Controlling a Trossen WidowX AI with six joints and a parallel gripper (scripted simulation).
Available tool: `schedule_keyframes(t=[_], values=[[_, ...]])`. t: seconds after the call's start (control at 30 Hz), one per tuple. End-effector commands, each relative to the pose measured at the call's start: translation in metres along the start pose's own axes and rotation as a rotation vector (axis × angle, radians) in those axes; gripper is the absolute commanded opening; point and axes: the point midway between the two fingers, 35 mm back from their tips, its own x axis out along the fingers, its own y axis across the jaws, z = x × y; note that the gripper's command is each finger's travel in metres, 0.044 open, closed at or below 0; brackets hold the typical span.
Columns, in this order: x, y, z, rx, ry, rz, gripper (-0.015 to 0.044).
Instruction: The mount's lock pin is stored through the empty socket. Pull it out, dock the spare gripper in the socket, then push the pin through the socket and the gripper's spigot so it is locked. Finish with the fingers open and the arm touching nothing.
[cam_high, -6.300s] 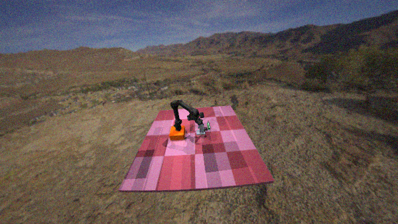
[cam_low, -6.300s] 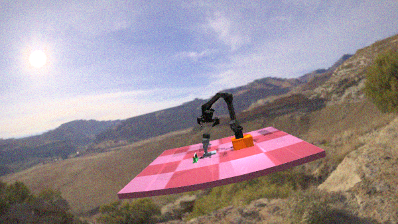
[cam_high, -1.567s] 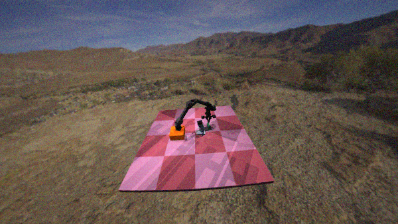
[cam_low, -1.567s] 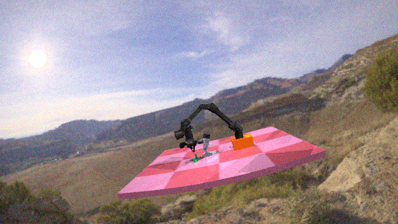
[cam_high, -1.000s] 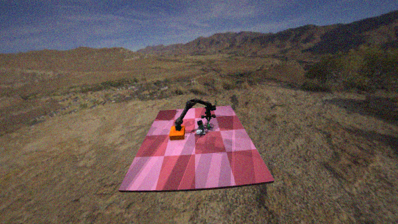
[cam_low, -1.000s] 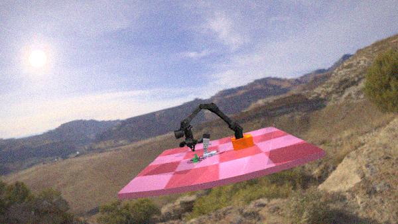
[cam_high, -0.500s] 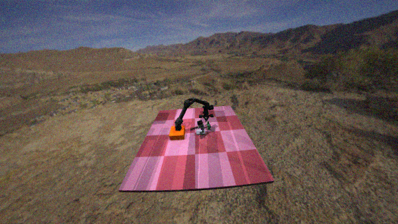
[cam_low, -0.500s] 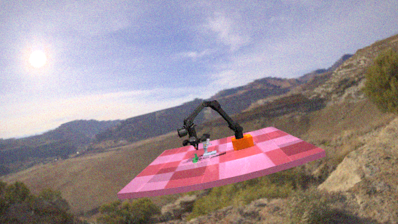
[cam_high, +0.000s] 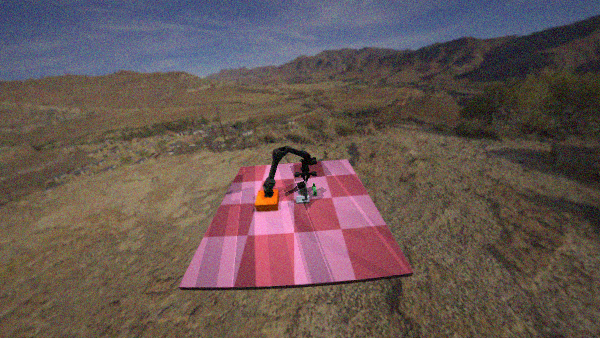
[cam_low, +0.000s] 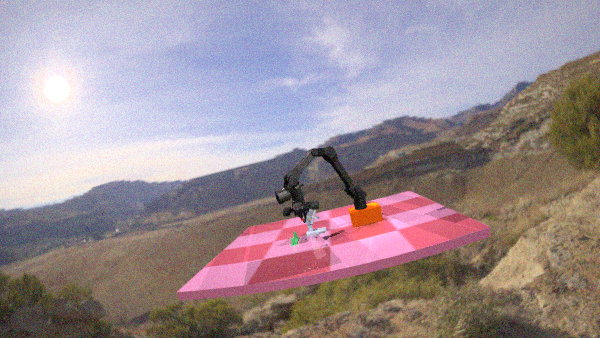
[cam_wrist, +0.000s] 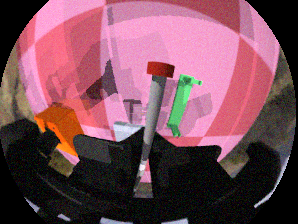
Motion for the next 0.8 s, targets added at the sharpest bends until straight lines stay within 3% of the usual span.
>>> schedule_keyframes(t=[0.0, 0.5, 0.77], values=[[-0.004, 0.010, 0.000, 0.007, -0.005, -0.005, 0.0000], [0.047, 0.013, 0.013, 0.011, -0.008, -0.003, 0.0000], [0.046, 0.010, 0.008, 0.011, -0.010, -0.001, 0.0000]])
